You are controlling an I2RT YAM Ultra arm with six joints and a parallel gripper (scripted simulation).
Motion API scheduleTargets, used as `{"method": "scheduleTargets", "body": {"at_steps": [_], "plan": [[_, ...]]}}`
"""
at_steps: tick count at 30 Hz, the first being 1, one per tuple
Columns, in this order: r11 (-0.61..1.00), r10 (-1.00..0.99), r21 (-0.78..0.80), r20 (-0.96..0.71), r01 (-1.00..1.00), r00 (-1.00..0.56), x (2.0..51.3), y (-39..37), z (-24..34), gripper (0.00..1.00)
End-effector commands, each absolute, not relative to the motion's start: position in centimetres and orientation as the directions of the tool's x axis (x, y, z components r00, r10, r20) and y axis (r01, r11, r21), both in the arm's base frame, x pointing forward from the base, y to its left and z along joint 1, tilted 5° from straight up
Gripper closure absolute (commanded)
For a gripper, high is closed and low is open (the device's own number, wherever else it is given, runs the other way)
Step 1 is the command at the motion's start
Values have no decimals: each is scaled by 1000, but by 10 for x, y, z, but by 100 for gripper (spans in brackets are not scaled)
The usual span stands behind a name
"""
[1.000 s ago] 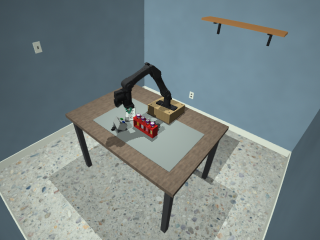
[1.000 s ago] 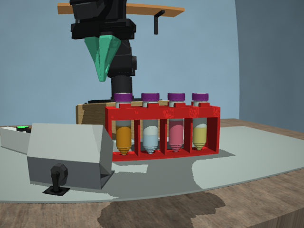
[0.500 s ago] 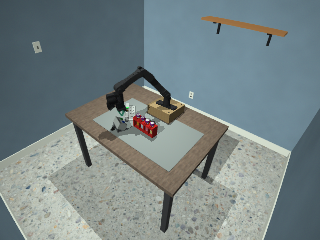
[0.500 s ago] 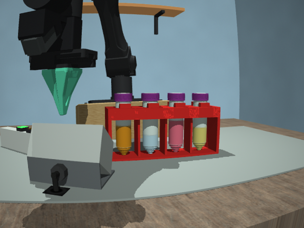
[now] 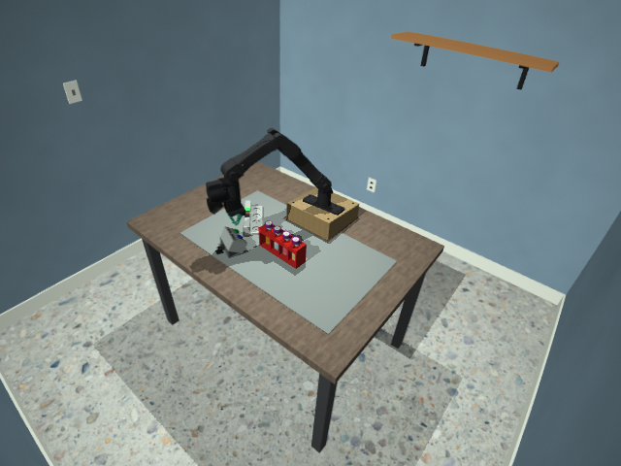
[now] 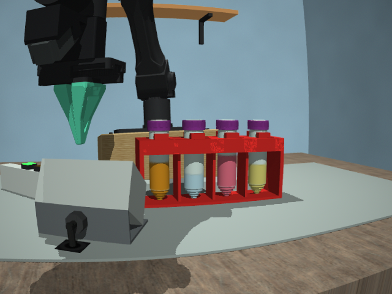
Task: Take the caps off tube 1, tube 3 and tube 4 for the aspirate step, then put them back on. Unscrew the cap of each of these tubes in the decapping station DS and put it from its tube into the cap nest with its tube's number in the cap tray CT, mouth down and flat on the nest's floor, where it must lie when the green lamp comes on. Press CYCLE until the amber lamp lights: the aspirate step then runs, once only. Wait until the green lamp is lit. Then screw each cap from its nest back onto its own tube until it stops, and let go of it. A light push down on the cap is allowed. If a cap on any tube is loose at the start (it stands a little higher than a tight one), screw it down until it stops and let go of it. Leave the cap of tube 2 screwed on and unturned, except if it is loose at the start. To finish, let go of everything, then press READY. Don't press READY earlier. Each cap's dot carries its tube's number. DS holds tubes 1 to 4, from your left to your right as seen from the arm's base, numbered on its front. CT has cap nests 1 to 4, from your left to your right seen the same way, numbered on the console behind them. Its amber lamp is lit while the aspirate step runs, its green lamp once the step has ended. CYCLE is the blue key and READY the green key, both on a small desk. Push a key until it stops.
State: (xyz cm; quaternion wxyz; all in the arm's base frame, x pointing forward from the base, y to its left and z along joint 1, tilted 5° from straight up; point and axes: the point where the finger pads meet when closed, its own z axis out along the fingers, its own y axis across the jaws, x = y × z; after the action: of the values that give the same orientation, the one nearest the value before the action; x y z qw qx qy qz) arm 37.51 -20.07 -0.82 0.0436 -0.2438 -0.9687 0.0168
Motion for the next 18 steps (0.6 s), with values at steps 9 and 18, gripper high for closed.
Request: {"method": "scheduleTargets", "body": {"at_steps": [9, 18], "plan": [[882, 472, -53, 51, 469, -880, 380, -203, -18, 100], [882, 472, -53, 51, 469, -880, 380, -203, -18, 100]]}}
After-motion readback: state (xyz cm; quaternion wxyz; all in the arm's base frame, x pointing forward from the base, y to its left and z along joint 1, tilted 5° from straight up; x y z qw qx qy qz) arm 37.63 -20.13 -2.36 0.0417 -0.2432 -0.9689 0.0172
